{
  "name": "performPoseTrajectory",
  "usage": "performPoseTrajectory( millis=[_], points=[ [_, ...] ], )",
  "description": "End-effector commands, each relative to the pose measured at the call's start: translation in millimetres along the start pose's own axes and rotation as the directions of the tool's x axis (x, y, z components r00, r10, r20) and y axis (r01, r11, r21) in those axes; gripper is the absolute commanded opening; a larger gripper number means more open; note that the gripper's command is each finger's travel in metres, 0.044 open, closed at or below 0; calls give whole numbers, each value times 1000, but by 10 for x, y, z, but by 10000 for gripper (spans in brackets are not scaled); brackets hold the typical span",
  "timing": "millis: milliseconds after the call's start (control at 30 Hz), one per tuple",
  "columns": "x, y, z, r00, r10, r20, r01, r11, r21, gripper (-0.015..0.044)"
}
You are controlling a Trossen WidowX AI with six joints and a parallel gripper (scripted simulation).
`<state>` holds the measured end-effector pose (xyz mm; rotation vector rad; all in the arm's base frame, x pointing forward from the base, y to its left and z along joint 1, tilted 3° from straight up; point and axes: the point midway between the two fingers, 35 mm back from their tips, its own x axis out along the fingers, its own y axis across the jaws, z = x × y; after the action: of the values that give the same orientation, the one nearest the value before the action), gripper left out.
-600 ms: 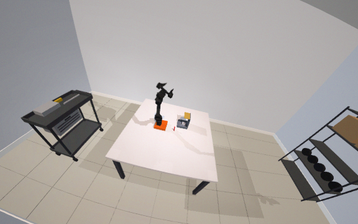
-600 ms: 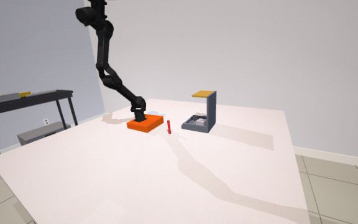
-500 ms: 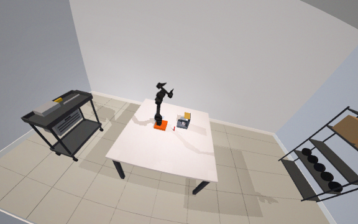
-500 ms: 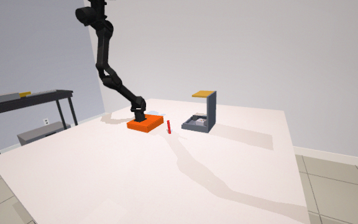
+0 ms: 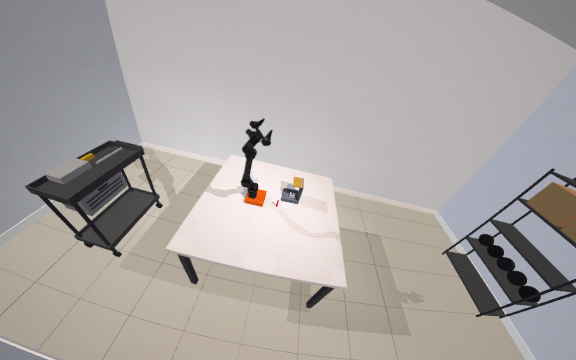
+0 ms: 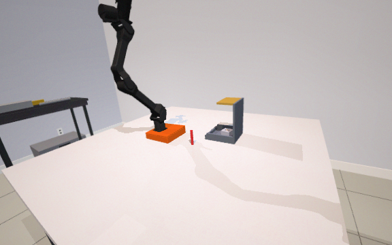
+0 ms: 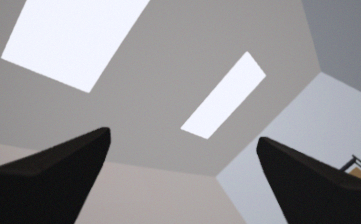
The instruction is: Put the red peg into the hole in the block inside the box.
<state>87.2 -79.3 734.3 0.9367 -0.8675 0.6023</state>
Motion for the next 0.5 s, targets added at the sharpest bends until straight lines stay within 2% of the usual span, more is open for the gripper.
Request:
performPoseTrajectory(
  millis=[0,233,467],
  points=[
    [-32,193,-258,998,33,-60,-45,975,-218,440],
    [-94,390,-708,984,53,-169,-136,835,-534,440],
    [-172,457,-1194,958,33,-286,-249,594,-765,440]
  ],
)
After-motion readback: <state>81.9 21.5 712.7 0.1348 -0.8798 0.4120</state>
